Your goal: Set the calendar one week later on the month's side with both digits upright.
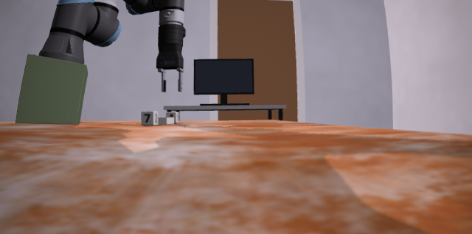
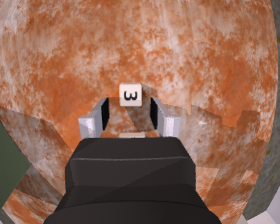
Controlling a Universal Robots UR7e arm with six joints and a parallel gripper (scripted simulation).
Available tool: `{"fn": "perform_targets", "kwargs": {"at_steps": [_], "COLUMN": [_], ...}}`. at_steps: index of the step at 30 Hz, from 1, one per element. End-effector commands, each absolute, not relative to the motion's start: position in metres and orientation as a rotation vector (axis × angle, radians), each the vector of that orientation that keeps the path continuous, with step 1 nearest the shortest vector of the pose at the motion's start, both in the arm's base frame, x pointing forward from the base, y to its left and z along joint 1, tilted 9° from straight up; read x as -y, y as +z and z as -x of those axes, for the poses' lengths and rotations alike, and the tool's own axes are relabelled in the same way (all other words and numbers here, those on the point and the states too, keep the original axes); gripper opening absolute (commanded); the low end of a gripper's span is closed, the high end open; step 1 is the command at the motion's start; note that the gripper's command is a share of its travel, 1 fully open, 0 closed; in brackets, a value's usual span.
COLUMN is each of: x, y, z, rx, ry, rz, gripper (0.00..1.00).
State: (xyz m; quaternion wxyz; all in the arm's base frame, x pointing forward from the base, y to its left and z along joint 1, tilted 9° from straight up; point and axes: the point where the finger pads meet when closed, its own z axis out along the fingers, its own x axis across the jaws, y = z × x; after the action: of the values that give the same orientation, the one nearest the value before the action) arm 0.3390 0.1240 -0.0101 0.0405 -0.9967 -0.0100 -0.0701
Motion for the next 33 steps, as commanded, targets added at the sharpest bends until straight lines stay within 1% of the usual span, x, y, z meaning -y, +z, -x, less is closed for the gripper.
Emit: {"fn": "perform_targets", "kwargs": {"at_steps": [1, 33], "x": [-0.124, -0.127], "y": [-0.010, -0.044], "z": [-0.339, -0.345], "rx": [0.031, 0.031], "ry": [-0.216, -0.216], "rz": [3.053, 3.053], "gripper": [0.90, 0.90]}}
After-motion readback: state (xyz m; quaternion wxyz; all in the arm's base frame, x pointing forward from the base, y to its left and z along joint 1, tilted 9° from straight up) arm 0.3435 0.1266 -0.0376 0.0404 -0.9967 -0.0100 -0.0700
